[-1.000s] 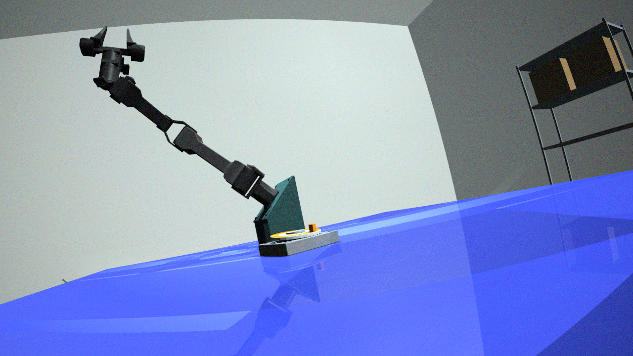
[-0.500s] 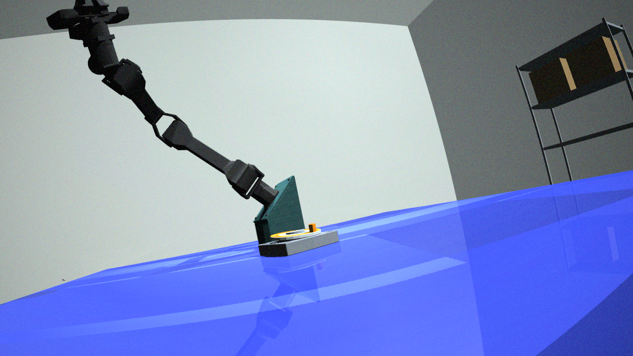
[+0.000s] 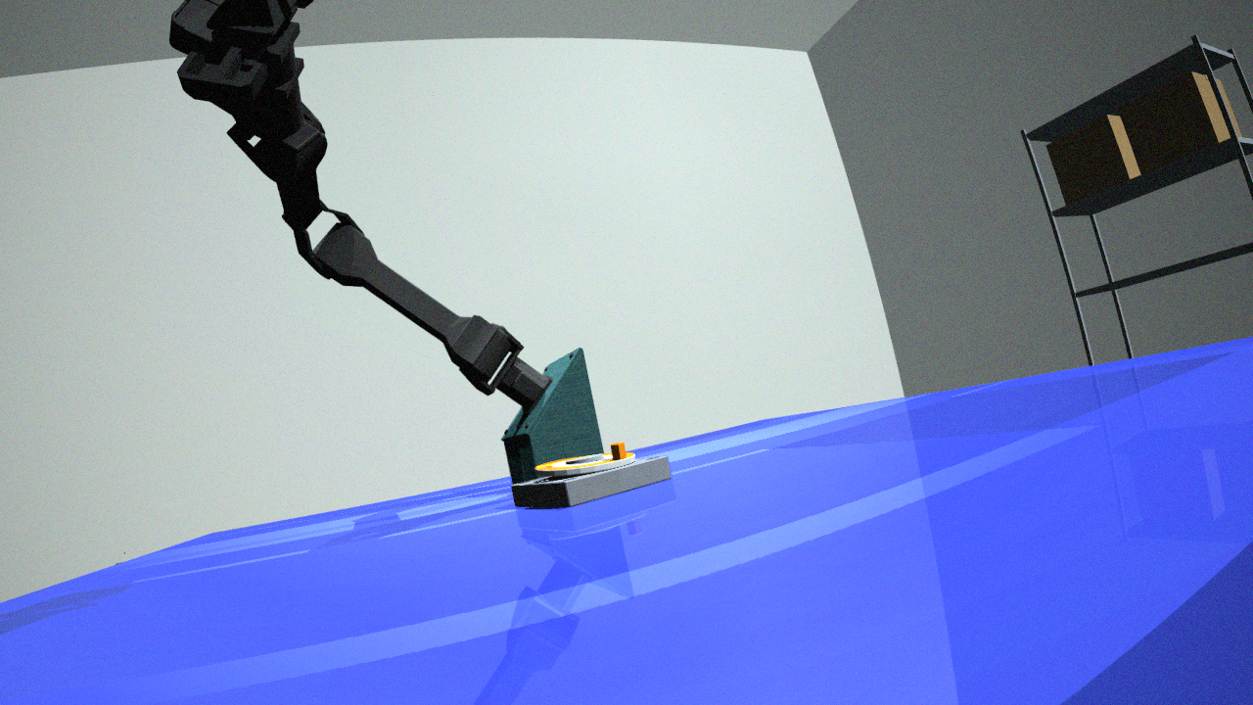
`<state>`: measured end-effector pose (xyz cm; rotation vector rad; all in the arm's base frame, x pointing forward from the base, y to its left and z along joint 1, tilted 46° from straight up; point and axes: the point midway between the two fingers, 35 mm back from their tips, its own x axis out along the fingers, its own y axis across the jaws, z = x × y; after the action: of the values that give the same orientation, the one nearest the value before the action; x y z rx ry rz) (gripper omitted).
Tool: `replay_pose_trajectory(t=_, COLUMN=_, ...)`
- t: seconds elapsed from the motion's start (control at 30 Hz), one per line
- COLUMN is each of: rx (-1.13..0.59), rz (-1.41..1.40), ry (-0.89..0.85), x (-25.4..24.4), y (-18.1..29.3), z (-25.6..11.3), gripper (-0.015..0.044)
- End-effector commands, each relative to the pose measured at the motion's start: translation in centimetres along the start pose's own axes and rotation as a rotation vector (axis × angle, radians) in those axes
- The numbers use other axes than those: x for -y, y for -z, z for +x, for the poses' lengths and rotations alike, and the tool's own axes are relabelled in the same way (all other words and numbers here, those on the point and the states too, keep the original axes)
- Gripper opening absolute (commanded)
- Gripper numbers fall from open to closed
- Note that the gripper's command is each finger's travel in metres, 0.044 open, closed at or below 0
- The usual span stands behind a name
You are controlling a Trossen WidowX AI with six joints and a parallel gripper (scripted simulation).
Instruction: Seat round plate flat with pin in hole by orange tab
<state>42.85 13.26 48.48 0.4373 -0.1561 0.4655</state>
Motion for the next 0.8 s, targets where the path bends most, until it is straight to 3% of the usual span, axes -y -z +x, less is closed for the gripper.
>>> replay_pose_trajectory(t=0.0, rx=-0.173, rz=0.018, ry=0.166, x=3.8, y=6.7, z=1.0, gripper=0.0)
replay_pose_trajectory(t=0.17, rx=-0.383, rz=0.009, ry=0.369, x=7.9, y=14.6, z=0.4, gripper=0.0)
replay_pose_trajectory(t=0.4, rx=-0.708, rz=-0.088, ry=0.652, x=12.8, y=25.0, z=-3.9, gripper=0.0)
replay_pose_trajectory(t=0.57, rx=-1.025, rz=-0.275, ry=0.886, x=16.2, y=32.1, z=-10.7, gripper=0.0)
replay_pose_trajectory(t=0.7, rx=-1.224, rz=-0.441, ry=1.005, x=17.7, y=34.8, z=-15.4, gripper=0.0)
replay_pose_trajectory(t=0.77, rx=-1.41, rz=-0.634, ry=1.091, x=18.6, y=36.4, z=-19.8, gripper=0.0)
